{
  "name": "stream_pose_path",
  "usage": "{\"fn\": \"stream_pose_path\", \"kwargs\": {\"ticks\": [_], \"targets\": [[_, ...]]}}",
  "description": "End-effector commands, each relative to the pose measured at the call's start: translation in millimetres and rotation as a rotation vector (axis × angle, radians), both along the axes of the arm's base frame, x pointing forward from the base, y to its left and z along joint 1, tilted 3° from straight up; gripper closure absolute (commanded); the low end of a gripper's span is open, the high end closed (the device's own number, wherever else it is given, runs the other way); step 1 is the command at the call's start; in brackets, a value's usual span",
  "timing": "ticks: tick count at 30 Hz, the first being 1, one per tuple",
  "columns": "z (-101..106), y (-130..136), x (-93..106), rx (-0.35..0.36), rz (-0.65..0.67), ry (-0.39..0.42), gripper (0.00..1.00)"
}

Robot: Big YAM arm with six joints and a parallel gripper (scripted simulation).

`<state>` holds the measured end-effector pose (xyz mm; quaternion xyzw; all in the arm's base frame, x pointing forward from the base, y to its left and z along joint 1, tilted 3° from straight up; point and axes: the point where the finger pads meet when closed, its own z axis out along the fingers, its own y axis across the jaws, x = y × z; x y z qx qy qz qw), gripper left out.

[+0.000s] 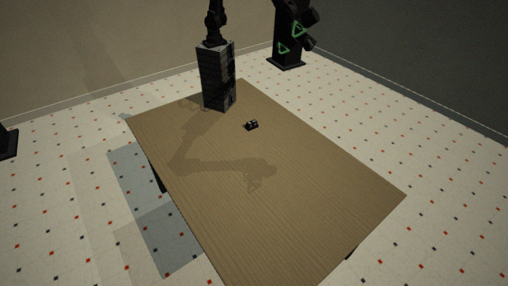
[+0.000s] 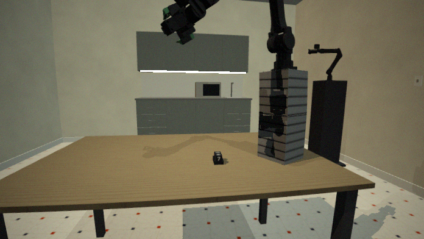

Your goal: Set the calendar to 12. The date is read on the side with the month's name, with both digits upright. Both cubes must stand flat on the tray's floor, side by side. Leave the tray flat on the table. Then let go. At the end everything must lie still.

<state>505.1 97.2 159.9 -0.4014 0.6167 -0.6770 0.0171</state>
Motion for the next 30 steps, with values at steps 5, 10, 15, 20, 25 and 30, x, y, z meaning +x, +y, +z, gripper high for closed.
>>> {"fn": "stream_pose_path", "kwargs": {"ticks": [5, 10, 15, 20, 25, 30], "targets": [[4, 1, 1.2, 0.005, 0.0, -0.01, 0.0], [4, 1, 1.2, 0.005, 0.0, -0.01, 0.0], [4, 1, 1.2, 0.005, 0.0, -0.01, 0.0], [28, 3, 18.0, 0.07, -0.007, -0.098, 0.0], [-62, -21, 10.7, 0.185, 0.02, -0.008, 0.0], [-135, -40, 6.4, 0.404, 0.01, 0.006, 0.0]]}}
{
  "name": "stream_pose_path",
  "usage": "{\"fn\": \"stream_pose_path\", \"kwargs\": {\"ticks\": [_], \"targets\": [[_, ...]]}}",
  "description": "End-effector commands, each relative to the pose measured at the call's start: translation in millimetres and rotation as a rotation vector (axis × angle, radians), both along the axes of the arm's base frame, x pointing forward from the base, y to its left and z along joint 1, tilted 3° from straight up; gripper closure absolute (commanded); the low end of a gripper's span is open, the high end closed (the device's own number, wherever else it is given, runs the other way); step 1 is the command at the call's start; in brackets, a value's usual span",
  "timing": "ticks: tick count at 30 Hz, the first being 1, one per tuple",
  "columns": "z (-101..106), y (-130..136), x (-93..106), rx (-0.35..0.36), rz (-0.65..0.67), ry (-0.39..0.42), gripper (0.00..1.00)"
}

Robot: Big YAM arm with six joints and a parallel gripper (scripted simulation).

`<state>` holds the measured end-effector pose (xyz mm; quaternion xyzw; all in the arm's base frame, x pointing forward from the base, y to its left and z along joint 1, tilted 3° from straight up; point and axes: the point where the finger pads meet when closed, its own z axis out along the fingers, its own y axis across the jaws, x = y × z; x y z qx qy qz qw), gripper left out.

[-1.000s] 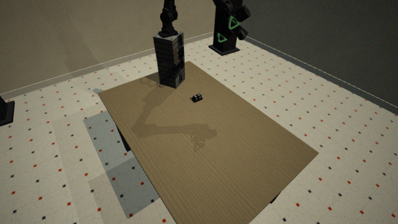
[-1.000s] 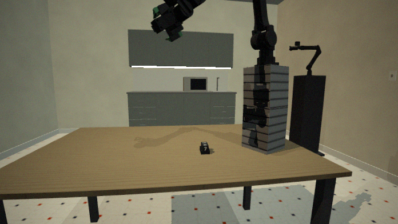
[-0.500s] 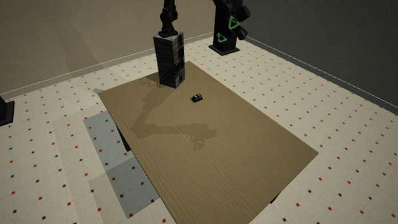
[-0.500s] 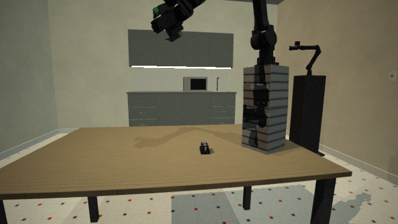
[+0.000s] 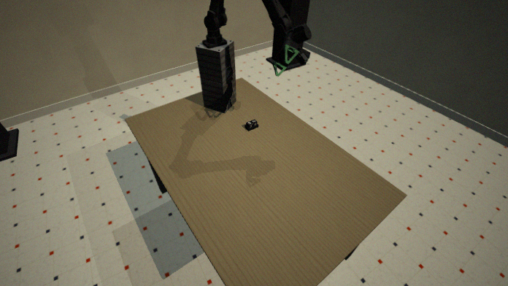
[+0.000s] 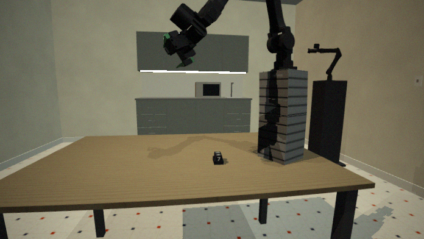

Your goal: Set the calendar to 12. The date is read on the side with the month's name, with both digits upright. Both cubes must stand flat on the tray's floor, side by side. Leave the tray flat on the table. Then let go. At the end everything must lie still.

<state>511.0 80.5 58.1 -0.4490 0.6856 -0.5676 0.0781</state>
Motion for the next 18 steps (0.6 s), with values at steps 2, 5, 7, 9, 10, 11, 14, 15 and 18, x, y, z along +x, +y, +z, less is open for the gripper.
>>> {"fn": "stream_pose_path", "kwargs": {"ticks": [2, 5, 7, 9, 10, 11, 14, 15, 18], "targets": [[-48, -26, 1.9, 0.188, -0.105, -0.057, 0.0], [-61, -30, -5.1, 0.217, -0.114, -0.042, 0.0], [-85, -36, -9.7, 0.304, -0.137, -0.041, 0.0], [-101, -39, -13.9, 0.363, -0.157, -0.038, 0.0], [-109, -40, -16.4, 0.393, -0.168, -0.036, 0.0], [-118, -42, -19.3, 0.425, -0.18, -0.034, 0.0], [-147, -48, -32.2, 0.527, -0.231, -0.015, 0.0], [-156, -50, -37.1, 0.562, -0.251, -0.008, 0.0], [-174, -53, -47.2, 0.628, -0.292, 0.004, 0.0]]}}
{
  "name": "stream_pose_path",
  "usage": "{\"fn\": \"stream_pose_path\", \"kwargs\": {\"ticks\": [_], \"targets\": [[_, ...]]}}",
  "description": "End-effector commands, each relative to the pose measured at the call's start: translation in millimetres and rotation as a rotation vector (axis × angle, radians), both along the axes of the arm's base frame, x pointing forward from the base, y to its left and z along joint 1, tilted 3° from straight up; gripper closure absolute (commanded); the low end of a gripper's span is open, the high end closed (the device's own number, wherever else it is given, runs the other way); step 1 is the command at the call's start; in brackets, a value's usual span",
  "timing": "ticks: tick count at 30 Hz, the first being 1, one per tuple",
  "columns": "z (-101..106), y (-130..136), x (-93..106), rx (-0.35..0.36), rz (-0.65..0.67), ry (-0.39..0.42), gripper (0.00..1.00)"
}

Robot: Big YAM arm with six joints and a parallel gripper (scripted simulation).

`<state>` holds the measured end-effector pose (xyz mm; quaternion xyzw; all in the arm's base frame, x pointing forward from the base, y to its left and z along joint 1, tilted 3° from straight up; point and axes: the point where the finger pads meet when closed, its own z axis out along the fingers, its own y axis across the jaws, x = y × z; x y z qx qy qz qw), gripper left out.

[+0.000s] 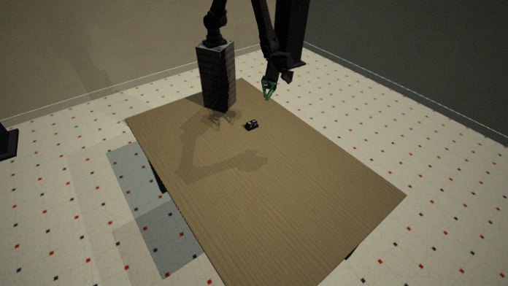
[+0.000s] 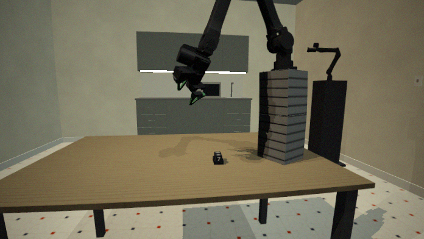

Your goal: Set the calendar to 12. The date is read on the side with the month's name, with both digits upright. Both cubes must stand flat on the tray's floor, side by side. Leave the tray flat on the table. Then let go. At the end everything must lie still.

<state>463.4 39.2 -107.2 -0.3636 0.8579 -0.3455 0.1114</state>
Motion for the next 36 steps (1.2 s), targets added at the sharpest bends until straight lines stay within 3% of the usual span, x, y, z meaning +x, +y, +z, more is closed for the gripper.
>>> {"fn": "stream_pose_path", "kwargs": {"ticks": [1, 3, 6, 17, 20, 22, 26, 28, 31, 36], "targets": [[-22, -13, -8.6, 0.12, -0.146, -0.043, 0.0], [-22, -13, -8.6, 0.12, -0.146, -0.043, 0.0], [-53, -17, -31.8, 0.244, -0.239, -0.004, 0.0], [-115, -17, -100.2, 0.537, -0.532, 0.113, 0.0], [-116, -17, -101.6, 0.543, -0.538, 0.116, 0.0], [-130, -14, -125.4, 0.628, -0.649, 0.158, 0.0], [-140, -11, -143.9, 0.691, -0.74, 0.192, 0.0], [-141, -11, -147.0, 0.702, -0.755, 0.198, 0.0], [-130, -8, -125.6, 0.723, -0.737, 0.155, 0.0], [-130, -6, -129.4, 0.718, -0.731, 0.163, 0.0]]}}
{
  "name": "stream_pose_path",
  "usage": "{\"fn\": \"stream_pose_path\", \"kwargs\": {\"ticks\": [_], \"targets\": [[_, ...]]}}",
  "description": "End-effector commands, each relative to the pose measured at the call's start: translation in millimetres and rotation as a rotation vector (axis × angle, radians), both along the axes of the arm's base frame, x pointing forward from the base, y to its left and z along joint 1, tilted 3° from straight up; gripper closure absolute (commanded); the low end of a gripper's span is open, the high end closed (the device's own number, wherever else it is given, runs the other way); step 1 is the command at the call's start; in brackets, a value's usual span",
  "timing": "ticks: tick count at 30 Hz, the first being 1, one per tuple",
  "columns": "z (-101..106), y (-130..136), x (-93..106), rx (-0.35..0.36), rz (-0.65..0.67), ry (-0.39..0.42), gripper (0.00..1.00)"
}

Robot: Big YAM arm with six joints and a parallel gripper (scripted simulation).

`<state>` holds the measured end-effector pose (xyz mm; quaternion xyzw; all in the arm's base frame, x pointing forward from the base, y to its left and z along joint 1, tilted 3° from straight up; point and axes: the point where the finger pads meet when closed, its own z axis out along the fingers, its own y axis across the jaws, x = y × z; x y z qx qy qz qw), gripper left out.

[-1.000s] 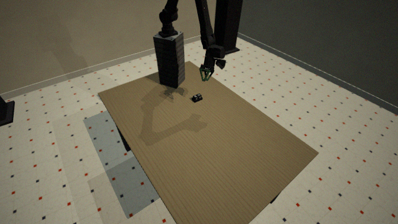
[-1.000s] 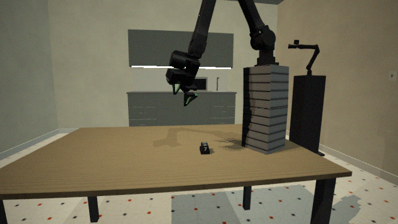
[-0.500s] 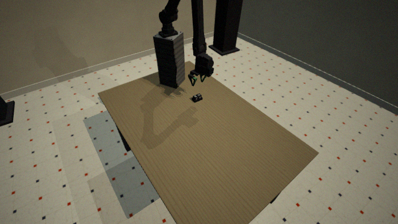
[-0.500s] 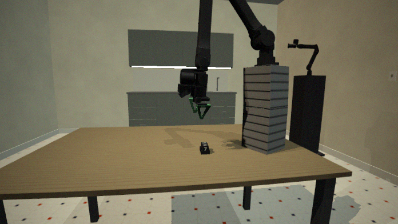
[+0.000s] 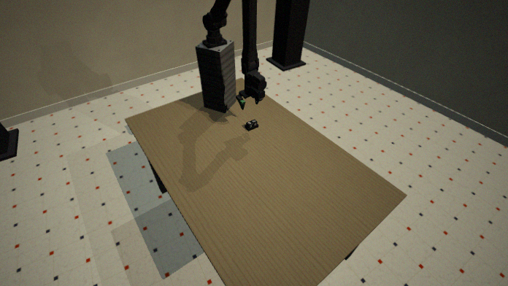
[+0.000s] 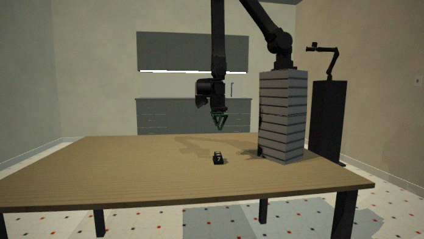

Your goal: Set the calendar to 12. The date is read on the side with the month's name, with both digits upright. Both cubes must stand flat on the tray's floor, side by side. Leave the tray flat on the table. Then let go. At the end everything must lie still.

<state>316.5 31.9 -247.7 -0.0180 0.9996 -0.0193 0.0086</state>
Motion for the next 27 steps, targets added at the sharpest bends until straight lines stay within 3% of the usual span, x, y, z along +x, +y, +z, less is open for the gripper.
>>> {"fn": "stream_pose_path", "kwargs": {"ticks": [1, 13, 18, 27], "targets": [[11, 1, 17.5, 0.008, -0.026, -0.051, 0.0], [10, 1, 17.1, 0.006, 0.006, -0.046, 0.0], [-3, 0, 8.2, 0.001, 0.066, -0.018, 0.0], [-17, -1, 8.4, -0.006, 0.429, -0.003, 0.0]]}}
